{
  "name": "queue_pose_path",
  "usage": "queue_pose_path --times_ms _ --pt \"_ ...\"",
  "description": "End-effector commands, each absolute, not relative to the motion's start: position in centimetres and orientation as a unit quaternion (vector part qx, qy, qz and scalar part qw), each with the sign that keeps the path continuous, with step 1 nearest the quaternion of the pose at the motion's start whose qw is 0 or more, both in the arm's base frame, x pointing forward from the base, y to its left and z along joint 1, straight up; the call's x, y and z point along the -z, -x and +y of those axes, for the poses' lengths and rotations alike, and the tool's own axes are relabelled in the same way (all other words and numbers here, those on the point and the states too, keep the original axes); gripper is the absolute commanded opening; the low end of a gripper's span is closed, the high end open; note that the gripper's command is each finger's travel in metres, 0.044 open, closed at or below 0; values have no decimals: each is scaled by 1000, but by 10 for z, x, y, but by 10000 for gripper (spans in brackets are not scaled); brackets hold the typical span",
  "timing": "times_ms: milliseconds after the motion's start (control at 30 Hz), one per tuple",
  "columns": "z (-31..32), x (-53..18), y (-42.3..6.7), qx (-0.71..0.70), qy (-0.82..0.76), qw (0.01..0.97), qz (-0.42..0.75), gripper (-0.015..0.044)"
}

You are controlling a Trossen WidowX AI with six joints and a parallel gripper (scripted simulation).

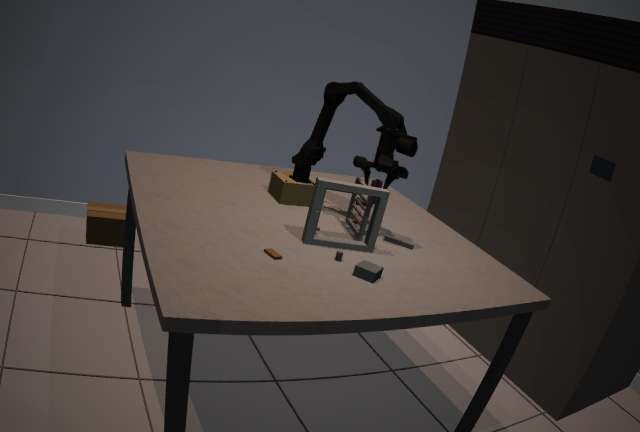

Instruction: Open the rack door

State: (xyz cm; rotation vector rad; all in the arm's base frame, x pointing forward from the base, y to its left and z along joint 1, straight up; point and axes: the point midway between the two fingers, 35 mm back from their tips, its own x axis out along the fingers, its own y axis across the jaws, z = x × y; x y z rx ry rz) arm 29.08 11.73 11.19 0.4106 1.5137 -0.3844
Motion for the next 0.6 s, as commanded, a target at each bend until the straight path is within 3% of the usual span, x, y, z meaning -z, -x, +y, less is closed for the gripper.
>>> queue_pose_path --times_ms 0,567 --pt "118 -120 -293 172 -186 694 674 289" --pt "118 -143 -293 172 -186 694 674 289"
